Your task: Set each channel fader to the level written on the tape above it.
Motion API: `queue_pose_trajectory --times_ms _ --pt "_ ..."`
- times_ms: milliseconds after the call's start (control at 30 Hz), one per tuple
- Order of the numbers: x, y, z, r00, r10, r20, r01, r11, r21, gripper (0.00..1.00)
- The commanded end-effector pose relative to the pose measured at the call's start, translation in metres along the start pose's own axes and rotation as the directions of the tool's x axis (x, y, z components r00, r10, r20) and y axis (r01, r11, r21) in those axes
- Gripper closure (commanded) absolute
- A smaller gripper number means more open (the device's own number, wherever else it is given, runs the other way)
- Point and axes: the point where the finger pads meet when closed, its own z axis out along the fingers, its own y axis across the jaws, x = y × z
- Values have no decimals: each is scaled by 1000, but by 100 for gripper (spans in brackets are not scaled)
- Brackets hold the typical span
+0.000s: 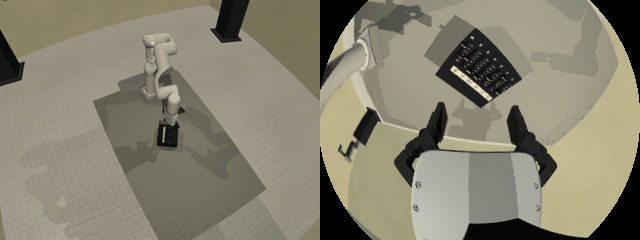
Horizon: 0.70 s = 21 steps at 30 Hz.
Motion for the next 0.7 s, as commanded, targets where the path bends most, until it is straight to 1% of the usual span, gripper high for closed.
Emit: queue_pose_trajectory --times_ms 0,167,333,400,433,533,667 --pt "5 7 5 970 -244 8 243 970 22 0" --pt "15 16 15 883 -469 8 468 882 52 0" --pt "27 26 28 744 -668 -3 666 741 84 0" --pt "27 26 28 744 -668 -3 666 741 84 0" --pt "30 28 31 640 -768 -16 765 636 99 0" --pt "37 34 39 546 -837 -31 834 540 112 0" --pt "46 41 48 375 -925 -57 922 366 126 0"
